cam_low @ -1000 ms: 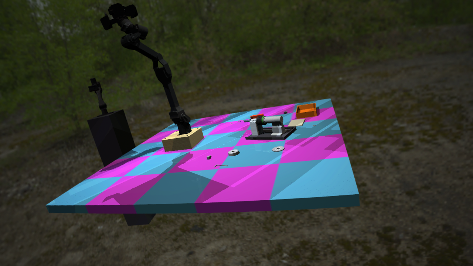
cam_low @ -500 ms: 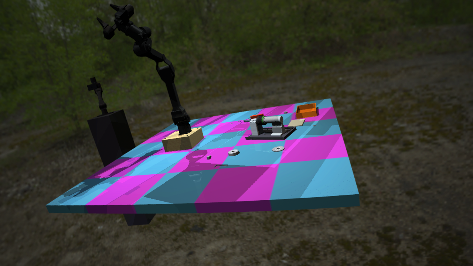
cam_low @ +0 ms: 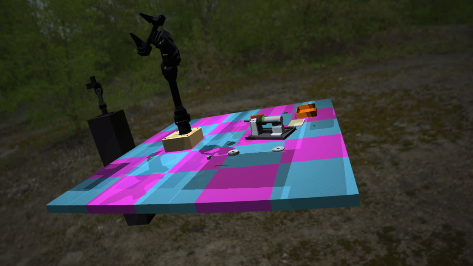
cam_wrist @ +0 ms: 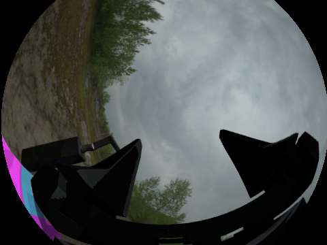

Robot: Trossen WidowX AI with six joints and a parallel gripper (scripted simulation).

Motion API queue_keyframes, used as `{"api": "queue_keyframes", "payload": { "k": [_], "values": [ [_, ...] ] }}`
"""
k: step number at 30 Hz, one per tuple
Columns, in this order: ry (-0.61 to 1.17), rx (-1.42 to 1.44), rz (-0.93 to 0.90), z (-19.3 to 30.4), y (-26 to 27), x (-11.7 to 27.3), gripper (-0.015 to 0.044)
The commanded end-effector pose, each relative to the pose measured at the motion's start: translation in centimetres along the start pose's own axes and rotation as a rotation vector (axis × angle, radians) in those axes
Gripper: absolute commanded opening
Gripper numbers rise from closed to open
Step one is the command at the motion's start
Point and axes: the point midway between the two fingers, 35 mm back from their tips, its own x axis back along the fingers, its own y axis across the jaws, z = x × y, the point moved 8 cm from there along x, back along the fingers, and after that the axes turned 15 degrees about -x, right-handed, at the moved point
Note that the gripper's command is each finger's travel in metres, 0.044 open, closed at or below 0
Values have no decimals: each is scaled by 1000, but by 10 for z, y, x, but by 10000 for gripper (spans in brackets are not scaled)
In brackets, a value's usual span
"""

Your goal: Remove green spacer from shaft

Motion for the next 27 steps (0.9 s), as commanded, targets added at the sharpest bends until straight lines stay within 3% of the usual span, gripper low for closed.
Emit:
{"api": "queue_keyframes", "payload": {
  "k": [1,14,27],
  "values": [
    [-147,38,-68,-34,13,36,440],
    [-732,202,-219,-115,41,212,440],
    [-1336,428,-172,-96,54,406,440]
  ]
}}
